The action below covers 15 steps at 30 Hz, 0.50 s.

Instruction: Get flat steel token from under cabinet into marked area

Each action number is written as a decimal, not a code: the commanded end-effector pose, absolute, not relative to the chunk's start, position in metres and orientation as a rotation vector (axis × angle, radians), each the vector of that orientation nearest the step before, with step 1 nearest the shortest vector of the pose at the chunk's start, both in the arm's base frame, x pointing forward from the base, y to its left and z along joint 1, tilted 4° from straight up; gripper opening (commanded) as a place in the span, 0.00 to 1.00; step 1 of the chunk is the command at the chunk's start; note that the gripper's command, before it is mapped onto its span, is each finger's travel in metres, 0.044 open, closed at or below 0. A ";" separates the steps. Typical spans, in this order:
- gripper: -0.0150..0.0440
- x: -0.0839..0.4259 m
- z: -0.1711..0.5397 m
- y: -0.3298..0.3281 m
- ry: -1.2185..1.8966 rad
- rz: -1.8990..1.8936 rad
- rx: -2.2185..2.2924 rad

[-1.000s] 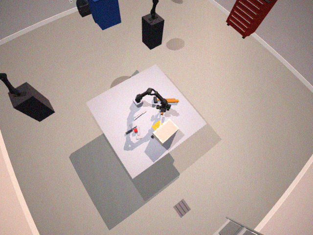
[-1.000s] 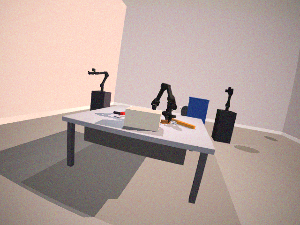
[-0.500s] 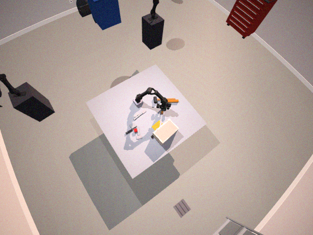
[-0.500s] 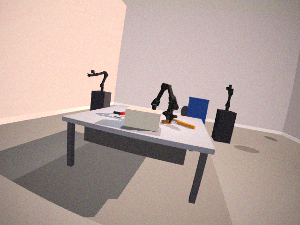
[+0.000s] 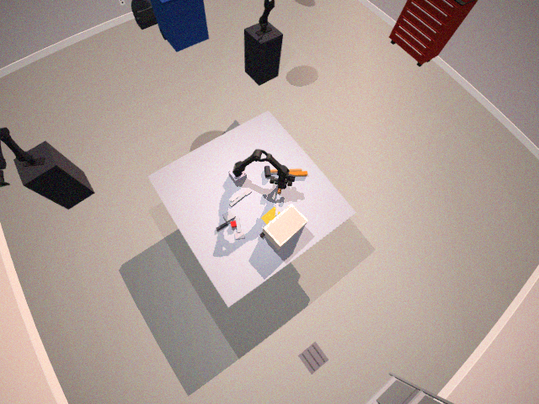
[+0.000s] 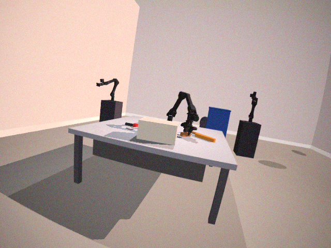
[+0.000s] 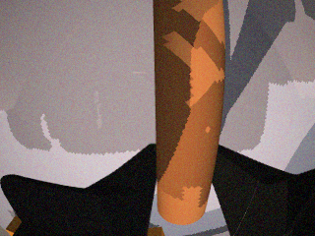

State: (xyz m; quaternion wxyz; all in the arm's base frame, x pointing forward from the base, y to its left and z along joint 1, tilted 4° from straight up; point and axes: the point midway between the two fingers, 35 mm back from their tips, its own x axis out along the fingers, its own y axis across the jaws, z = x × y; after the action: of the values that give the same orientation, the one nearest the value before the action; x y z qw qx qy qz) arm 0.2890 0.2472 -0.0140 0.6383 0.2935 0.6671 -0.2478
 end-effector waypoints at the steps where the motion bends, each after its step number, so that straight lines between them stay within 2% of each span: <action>1: 0.25 0.284 -0.012 0.252 1.522 -0.565 0.671; 15: 0.25 0.270 -0.010 0.267 1.523 -0.565 0.671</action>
State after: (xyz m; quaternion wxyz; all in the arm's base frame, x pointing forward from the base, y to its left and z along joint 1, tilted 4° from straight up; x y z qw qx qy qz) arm 0.2733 0.2637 -0.0122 0.6376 0.2930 0.6682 -0.2474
